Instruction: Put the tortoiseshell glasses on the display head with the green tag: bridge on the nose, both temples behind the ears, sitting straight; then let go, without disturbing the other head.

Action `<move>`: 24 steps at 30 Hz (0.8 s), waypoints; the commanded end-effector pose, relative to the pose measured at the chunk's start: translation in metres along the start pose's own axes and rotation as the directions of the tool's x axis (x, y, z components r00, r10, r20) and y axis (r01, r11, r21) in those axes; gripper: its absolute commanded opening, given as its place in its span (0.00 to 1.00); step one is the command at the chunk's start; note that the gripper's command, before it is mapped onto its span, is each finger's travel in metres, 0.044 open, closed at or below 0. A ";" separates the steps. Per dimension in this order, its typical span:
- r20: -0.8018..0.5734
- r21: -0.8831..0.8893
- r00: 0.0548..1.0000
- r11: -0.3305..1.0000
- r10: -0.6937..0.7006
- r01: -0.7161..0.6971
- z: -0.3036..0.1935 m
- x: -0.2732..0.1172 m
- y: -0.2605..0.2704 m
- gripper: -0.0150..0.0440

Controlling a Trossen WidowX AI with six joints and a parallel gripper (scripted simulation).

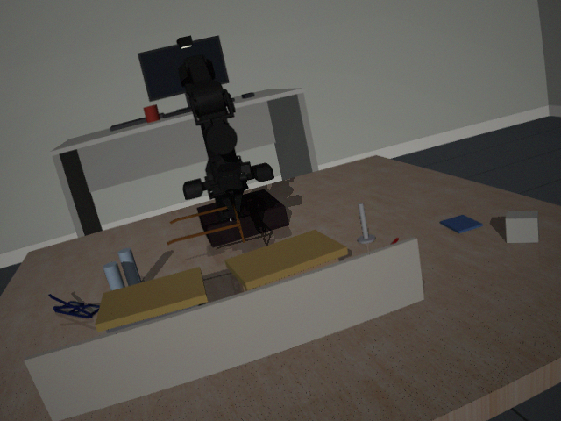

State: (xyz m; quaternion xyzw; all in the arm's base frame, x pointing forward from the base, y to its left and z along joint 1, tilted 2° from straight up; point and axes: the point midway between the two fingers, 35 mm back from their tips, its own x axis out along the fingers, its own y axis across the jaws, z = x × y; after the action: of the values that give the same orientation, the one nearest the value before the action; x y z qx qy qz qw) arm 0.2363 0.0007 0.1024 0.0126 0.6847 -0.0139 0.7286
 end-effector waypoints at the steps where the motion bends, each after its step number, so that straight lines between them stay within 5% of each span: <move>1: -0.004 -0.004 1.000 1.000 0.005 -0.005 0.000 0.005 0.001 0.25; 24: -0.004 -0.004 1.000 1.000 0.005 -0.005 0.002 0.026 0.001 0.25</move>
State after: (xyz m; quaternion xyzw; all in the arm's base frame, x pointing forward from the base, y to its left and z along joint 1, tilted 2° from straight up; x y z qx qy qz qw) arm 0.2405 0.0008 0.0804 0.0126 0.6846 -0.0138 0.7287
